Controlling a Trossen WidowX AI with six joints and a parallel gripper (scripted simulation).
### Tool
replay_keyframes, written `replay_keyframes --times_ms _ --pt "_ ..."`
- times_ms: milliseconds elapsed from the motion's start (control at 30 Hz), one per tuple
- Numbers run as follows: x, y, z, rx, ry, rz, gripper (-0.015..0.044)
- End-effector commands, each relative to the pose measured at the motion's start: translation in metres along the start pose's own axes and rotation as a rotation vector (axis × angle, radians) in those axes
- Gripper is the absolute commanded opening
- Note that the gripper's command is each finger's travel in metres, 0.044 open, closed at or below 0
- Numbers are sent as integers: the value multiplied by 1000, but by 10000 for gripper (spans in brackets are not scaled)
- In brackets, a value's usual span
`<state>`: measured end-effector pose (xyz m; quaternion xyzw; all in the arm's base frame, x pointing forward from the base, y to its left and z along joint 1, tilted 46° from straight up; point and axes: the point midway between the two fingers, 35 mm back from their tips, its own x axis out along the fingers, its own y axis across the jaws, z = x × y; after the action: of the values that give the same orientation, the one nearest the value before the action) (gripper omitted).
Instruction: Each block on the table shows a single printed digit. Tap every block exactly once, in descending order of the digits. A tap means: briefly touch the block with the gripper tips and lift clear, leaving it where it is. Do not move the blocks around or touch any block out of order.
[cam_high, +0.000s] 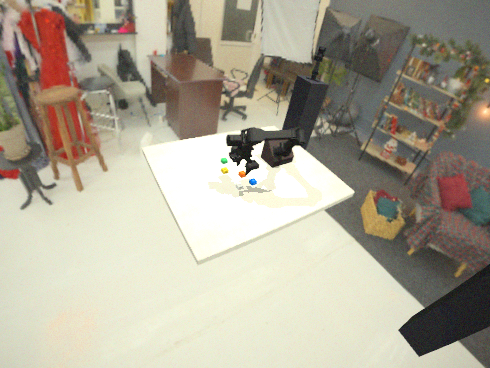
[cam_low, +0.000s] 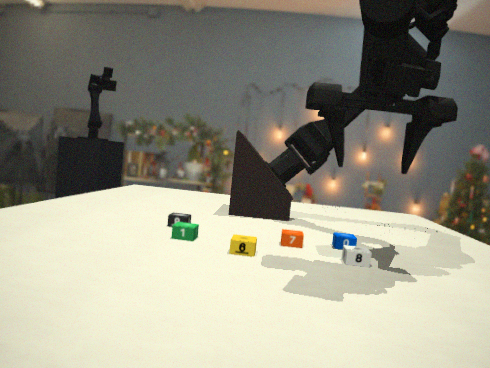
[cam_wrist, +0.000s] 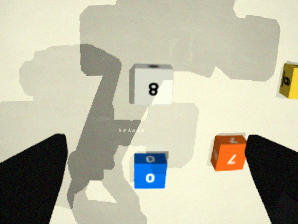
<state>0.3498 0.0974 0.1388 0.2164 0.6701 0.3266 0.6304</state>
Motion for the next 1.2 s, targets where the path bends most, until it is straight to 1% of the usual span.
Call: replay_keyframes --times_ms 0,100,133,233,400,1167 --pt "0 1 0 3 0 3 400" --pt "0 -2 1 3 0 2 400" --pt "-1 -12 3 4 -1 0 400" --pt "-1 -73 10 4 -2 -9 400" --pt "-1 -145 4 3 -1 -5 400" --pt "-1 -148 4 2 -1 -5 400"
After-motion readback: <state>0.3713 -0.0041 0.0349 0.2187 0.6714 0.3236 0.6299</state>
